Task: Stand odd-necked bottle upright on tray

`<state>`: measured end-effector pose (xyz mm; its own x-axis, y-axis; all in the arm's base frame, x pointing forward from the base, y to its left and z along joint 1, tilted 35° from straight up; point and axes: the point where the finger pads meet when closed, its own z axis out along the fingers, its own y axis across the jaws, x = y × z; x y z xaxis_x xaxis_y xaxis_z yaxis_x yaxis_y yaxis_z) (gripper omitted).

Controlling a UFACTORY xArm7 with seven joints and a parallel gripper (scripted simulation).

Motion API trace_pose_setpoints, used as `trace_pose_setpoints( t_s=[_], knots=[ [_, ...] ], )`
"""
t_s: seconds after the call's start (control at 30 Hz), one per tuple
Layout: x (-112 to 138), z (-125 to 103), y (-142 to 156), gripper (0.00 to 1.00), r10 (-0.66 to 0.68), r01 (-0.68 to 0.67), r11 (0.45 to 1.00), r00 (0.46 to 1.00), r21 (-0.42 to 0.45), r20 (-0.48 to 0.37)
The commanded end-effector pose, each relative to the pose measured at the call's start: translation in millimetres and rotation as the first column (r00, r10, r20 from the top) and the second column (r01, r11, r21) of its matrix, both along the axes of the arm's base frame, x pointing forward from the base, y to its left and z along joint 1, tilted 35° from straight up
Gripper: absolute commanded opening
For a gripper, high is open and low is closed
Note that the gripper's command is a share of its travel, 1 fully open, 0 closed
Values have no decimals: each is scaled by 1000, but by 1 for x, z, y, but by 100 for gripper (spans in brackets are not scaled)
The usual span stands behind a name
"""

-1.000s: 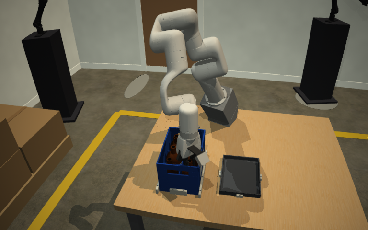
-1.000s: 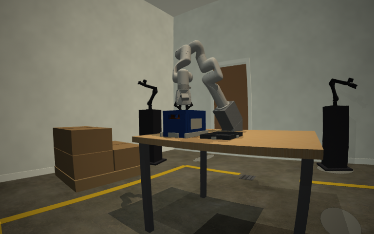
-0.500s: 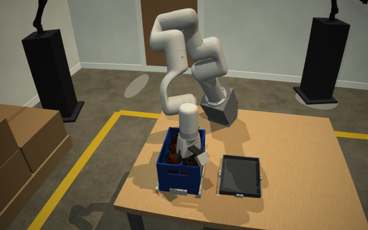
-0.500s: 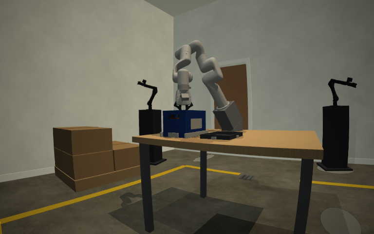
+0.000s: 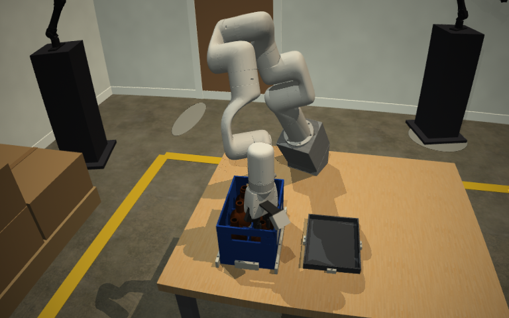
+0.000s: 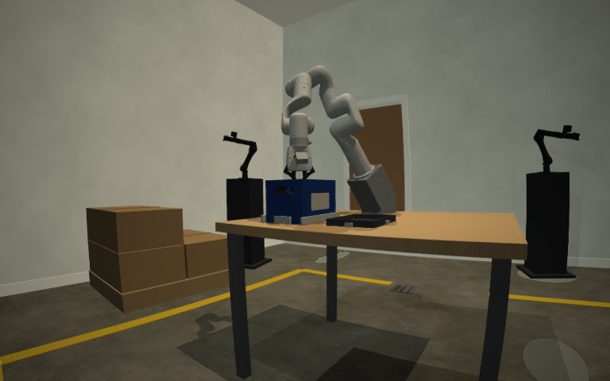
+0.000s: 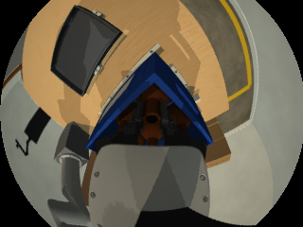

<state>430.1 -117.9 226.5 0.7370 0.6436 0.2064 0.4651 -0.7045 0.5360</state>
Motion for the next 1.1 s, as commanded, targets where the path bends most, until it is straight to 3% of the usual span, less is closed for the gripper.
trace_pose_setpoints(
  t_s=[0.0,0.13,0.17,1.07],
  knots=[
    [1,1,0,0,1,-1,1000,1000,-1,3],
    [1,1,0,0,1,-1,1000,1000,-1,3],
    [1,1,0,65,1,-1,1000,1000,-1,3],
    [1,1,0,65,1,-1,1000,1000,-1,3]
  ],
)
